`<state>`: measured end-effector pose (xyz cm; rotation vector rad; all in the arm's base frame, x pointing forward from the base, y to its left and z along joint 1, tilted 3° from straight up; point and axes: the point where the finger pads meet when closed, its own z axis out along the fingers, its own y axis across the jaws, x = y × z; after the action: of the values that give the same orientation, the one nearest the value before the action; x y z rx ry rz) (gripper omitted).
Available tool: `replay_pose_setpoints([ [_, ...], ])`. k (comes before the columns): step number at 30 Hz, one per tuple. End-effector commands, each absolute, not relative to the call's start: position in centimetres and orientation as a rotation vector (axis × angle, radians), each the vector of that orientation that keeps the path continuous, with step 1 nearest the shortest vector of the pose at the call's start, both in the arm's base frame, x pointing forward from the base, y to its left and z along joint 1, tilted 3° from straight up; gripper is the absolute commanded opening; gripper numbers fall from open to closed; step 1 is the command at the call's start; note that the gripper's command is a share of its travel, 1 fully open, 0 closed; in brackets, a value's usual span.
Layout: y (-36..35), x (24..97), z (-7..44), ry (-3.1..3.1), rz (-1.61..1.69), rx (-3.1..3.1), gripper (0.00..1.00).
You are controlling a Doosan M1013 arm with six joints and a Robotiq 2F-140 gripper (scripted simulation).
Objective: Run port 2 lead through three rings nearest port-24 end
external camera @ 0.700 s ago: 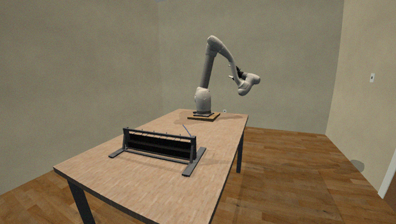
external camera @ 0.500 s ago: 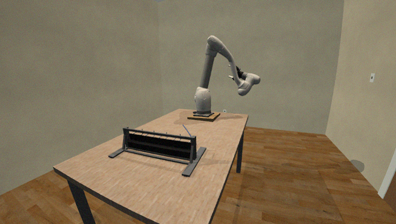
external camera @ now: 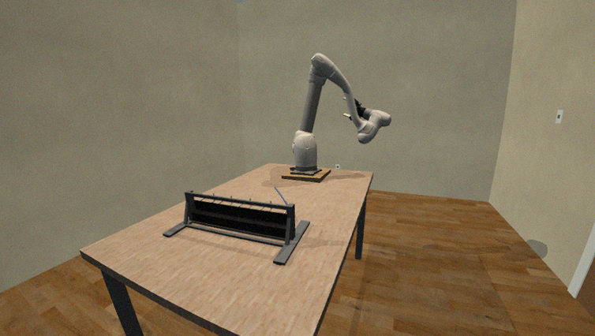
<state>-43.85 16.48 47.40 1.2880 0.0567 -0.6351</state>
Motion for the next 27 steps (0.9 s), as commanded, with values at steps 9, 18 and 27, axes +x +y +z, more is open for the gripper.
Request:
replay_pose_setpoints([
  [9,15.8,-39.2,45.9,0.134,-0.619,1.363,1.00],
  [18,14.7,-31.1,42.9,0.274,-0.595,1.501,1.00],
  [27,13.5,-21.8,39.5,0.437,-0.561,1.651,1.00],
])
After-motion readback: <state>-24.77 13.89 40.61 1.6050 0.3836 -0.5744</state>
